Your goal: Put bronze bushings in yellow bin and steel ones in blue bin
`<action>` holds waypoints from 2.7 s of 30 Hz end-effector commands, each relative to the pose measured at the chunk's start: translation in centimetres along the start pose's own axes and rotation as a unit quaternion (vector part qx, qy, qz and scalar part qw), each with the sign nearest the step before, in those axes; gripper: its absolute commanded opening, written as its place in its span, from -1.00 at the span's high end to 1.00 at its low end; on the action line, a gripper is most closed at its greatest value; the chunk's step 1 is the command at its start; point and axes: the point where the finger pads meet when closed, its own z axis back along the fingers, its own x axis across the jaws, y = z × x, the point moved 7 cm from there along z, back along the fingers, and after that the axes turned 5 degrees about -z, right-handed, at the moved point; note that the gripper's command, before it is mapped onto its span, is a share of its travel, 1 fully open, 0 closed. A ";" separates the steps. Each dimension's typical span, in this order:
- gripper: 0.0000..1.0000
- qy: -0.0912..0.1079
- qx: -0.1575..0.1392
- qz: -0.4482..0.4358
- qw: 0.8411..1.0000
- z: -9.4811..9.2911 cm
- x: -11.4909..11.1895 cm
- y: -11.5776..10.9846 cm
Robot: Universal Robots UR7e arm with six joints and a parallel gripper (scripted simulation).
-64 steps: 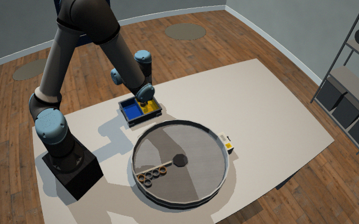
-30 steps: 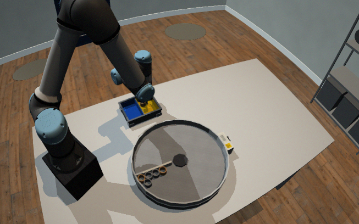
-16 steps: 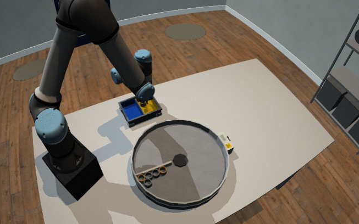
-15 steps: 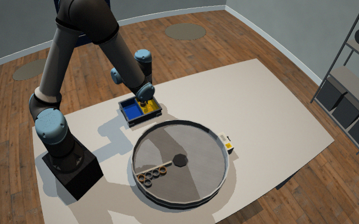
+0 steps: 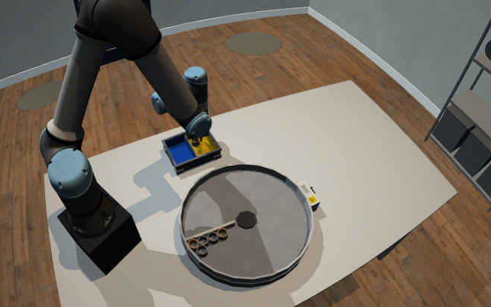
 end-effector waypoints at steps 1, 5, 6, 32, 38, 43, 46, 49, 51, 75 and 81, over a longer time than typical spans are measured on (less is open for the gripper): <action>0.16 -0.001 0.000 0.000 1.000 0.3 0.0 0.0; 0.16 -0.001 0.000 0.000 1.000 0.3 0.0 0.0; 0.16 -0.001 0.000 0.000 1.000 0.3 0.0 0.0; 0.16 -0.001 0.000 0.000 1.000 1.0 0.0 0.0; 0.16 -0.001 0.000 0.000 1.000 1.1 0.0 0.0; 0.16 -0.001 0.000 0.000 1.000 1.4 0.0 0.0; 0.16 -0.001 0.000 0.000 1.000 1.5 0.0 0.0; 0.16 -0.001 0.000 0.000 1.000 1.5 0.0 0.0; 0.16 -0.001 0.000 0.000 1.000 1.5 0.0 0.0; 0.16 -0.001 0.000 0.000 1.000 2.1 0.0 0.0; 0.16 -0.001 0.000 0.000 1.000 6.9 0.0 0.0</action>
